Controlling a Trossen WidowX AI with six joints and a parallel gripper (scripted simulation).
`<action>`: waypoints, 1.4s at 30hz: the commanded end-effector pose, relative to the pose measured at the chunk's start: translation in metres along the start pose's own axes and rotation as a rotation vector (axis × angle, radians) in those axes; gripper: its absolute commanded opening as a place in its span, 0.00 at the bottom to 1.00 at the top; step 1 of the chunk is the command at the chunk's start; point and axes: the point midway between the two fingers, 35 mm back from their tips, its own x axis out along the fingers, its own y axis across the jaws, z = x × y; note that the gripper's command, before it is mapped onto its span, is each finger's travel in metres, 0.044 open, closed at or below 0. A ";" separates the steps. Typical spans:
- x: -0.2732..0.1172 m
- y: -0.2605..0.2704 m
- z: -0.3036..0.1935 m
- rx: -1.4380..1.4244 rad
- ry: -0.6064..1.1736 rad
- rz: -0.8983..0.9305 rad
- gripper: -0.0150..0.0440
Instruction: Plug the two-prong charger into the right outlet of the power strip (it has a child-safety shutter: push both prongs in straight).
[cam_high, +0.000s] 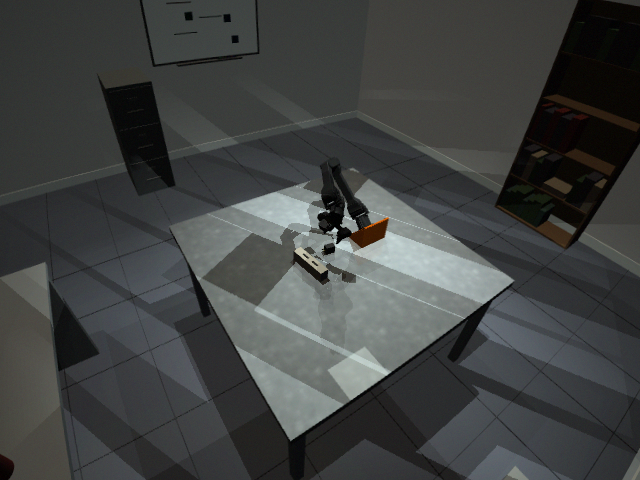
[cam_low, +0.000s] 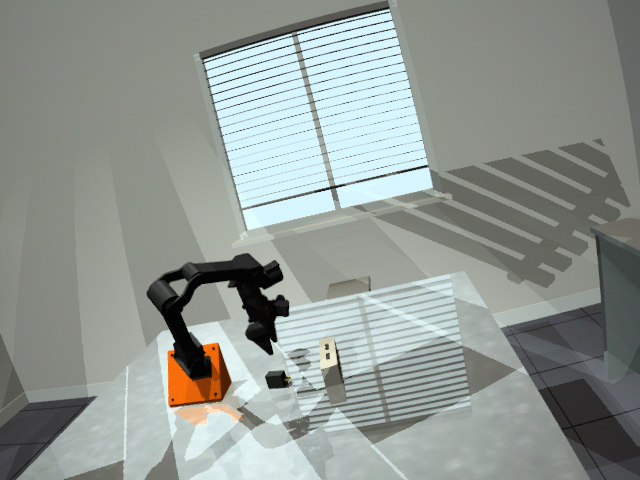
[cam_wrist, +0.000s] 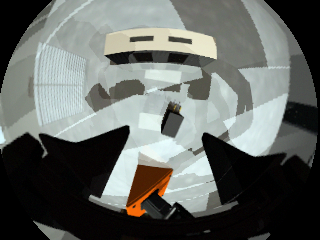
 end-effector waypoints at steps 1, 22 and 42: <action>0.009 -0.005 -0.004 0.058 0.046 0.009 1.00; 0.041 -0.020 -0.016 0.264 0.196 0.029 1.00; 0.069 -0.018 -0.018 0.264 0.196 0.031 1.00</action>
